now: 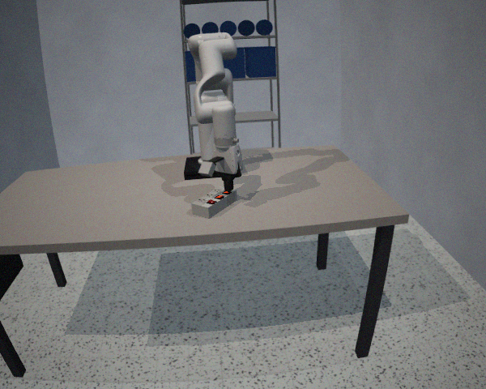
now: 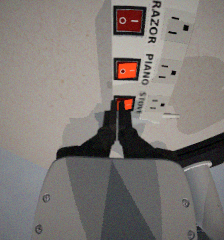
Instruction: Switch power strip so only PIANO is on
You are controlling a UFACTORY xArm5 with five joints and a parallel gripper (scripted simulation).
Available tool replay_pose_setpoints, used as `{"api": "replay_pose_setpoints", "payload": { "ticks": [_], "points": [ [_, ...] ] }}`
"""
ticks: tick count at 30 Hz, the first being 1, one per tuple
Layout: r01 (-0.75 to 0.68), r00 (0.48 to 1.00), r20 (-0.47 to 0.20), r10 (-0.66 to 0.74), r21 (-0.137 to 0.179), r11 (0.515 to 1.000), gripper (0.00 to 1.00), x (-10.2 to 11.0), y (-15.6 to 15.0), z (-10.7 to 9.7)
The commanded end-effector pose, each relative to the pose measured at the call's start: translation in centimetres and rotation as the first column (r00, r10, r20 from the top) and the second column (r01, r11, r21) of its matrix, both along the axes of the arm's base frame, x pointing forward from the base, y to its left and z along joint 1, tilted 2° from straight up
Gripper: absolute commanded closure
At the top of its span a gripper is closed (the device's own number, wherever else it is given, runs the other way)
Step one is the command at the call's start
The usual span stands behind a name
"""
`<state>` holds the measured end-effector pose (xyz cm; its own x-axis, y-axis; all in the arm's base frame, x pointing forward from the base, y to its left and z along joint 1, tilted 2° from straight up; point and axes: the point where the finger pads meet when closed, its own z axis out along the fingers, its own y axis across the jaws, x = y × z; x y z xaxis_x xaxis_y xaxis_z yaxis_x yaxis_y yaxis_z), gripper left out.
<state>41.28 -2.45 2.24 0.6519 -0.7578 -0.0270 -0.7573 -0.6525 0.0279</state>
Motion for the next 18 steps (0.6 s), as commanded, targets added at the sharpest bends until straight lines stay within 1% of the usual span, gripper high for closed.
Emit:
{"api": "replay_pose_setpoints", "payload": {
  "ticks": [1, 18],
  "points": [
    [0.0, 1.0, 0.004, 0.0, 0.0, 1.0, 1.0, 0.14, -0.01, 0.11],
    [0.0, 1.0, 0.004, 0.0, 0.0, 1.0, 1.0, 0.12, 0.03, -0.19]
  ]
}}
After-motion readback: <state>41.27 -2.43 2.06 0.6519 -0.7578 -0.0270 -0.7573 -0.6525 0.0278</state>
